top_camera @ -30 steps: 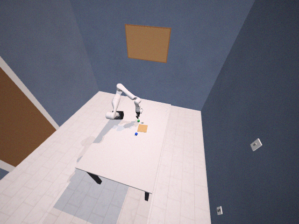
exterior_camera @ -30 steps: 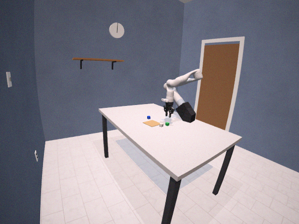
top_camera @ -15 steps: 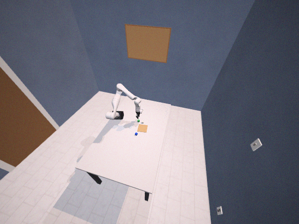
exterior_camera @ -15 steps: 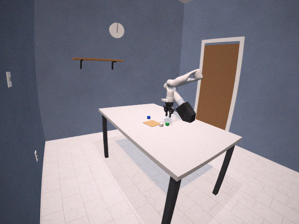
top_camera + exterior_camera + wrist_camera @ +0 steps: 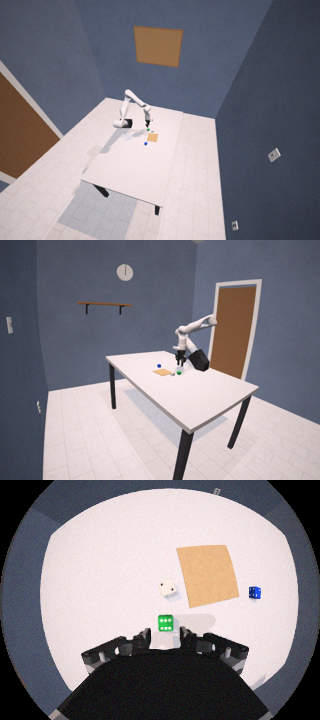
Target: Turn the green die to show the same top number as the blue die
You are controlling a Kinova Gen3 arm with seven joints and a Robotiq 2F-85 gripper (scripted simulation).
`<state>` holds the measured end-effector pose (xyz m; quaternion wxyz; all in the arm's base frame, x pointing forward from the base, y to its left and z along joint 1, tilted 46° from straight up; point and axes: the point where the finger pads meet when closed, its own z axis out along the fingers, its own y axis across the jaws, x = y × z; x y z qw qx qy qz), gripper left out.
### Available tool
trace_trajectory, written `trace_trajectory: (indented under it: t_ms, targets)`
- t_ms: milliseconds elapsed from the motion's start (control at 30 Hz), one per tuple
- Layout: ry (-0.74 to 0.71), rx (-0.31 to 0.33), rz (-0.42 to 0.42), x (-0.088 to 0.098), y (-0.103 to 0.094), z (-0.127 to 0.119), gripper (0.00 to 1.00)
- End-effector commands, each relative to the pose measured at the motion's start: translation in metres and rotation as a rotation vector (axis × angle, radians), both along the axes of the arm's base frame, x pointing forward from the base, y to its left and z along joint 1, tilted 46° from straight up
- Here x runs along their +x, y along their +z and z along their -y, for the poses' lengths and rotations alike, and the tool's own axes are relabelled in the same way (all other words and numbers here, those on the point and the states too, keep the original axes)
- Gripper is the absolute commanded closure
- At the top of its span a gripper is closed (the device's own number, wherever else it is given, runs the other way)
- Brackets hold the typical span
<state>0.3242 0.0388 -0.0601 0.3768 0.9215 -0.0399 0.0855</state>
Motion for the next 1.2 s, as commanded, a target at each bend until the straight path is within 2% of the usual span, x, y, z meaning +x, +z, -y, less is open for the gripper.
trace_trajectory:
  t_ms: [0,1167]
  targets:
    - [-0.002,-0.002,0.004,0.001,-0.003,0.005,0.54]
    - [-0.002,-0.002,0.004,0.006,-0.03,0.031,0.54]
